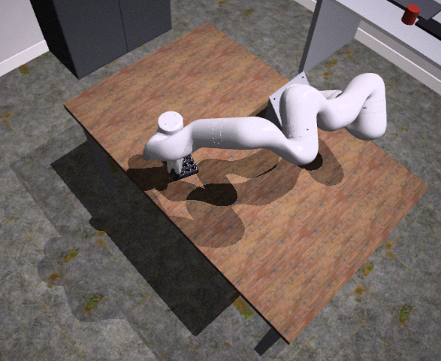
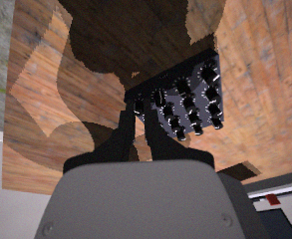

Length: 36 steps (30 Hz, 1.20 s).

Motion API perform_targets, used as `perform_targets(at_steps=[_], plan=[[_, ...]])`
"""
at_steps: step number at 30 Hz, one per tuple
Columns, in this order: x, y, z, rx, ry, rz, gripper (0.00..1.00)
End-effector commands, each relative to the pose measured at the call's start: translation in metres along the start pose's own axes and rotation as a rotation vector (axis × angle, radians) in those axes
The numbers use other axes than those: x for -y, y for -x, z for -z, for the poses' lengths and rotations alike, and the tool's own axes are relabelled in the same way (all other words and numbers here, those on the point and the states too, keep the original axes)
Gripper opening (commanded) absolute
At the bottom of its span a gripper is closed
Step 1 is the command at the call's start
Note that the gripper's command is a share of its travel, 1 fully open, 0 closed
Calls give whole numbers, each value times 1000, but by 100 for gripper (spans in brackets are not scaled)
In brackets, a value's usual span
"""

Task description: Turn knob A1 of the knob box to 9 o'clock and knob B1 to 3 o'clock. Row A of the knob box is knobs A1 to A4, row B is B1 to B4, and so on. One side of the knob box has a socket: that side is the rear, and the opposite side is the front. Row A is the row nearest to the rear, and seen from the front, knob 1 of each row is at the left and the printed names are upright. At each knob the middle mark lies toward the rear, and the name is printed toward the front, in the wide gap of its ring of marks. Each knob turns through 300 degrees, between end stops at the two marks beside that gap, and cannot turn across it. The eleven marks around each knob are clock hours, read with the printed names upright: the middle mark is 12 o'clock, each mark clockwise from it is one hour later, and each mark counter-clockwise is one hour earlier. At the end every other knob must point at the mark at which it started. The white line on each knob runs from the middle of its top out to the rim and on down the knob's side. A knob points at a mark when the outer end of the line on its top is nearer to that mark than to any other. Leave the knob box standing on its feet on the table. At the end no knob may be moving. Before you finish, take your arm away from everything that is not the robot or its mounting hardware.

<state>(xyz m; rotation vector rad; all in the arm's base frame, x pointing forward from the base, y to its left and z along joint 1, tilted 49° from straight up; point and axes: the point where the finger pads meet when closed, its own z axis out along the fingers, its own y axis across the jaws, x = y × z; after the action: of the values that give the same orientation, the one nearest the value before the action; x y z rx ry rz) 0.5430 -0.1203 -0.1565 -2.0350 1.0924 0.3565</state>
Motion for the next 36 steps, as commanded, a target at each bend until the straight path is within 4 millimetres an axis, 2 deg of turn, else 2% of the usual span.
perform_targets(at_steps=[1, 16, 36], plan=[[1, -1, 1, -5, -5, 52, 8], [1, -1, 1, -6, -4, 353, 8], [1, -1, 1, -6, -4, 509, 8]])
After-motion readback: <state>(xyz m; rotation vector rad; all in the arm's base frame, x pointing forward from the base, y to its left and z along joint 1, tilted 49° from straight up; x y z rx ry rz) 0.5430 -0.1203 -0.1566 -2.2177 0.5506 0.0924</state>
